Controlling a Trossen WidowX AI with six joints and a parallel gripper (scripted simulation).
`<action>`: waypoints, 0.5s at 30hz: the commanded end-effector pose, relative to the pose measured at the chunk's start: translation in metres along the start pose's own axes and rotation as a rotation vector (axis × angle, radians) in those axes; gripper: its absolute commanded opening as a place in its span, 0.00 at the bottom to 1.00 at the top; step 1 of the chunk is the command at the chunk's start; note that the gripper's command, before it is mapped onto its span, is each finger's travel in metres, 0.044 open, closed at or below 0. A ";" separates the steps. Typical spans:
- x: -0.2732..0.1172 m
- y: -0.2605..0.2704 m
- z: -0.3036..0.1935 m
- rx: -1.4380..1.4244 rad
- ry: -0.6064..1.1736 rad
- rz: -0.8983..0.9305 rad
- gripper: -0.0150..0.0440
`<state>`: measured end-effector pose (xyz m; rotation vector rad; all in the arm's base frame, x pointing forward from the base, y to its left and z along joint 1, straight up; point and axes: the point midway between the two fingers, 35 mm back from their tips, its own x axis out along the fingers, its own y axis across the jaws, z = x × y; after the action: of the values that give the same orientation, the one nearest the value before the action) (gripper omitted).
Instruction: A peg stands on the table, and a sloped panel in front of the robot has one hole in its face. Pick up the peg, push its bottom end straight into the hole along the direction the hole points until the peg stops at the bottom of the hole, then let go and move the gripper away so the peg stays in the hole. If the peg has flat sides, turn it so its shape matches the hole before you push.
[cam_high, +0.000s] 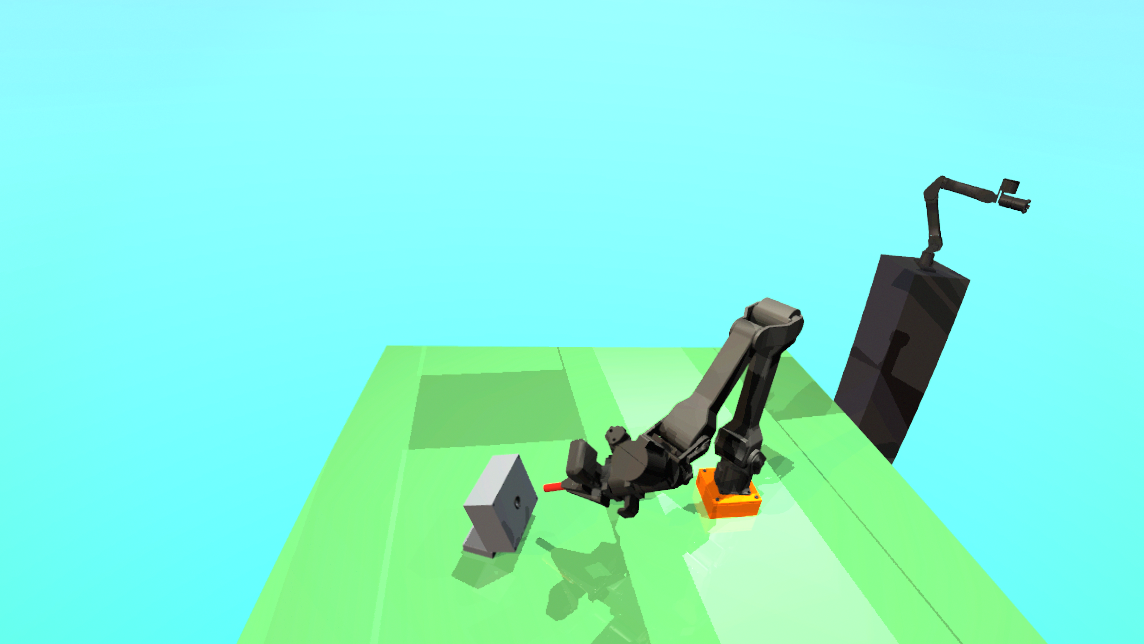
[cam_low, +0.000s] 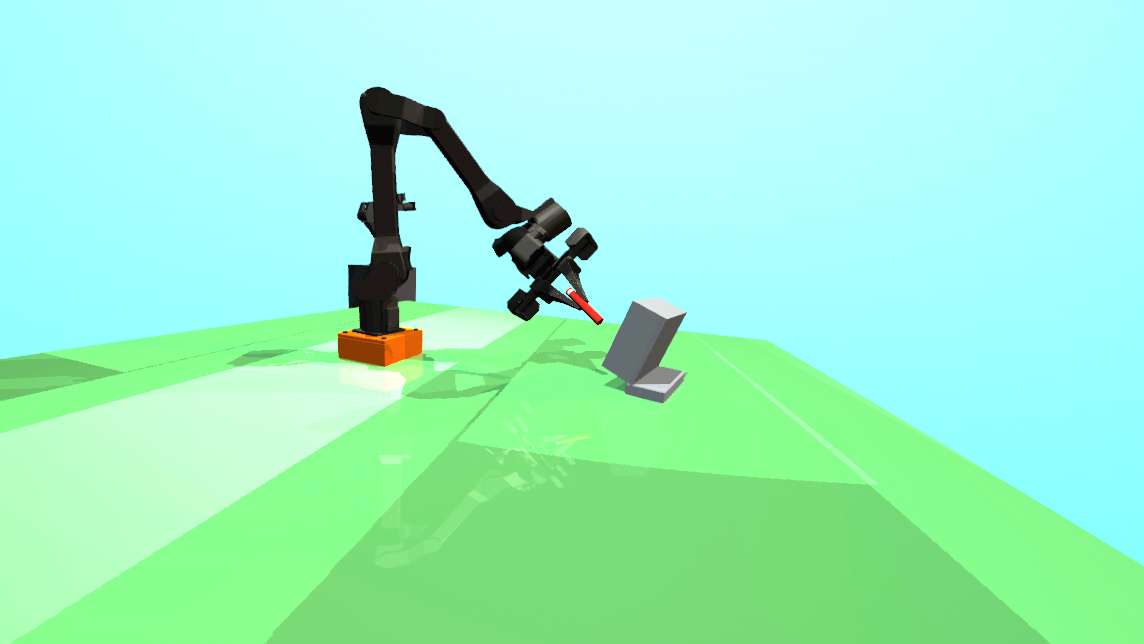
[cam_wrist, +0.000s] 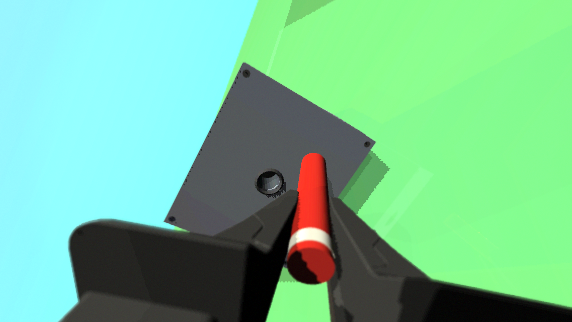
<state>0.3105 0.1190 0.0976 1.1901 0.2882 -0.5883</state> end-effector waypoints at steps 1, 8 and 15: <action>-0.003 -0.001 -0.002 -0.020 0.000 0.017 0.25; -0.010 -0.002 -0.007 -0.042 0.006 0.050 0.25; -0.017 -0.003 -0.012 -0.063 0.011 0.083 0.25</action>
<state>0.2989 0.1322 0.0999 1.1538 0.2673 -0.5100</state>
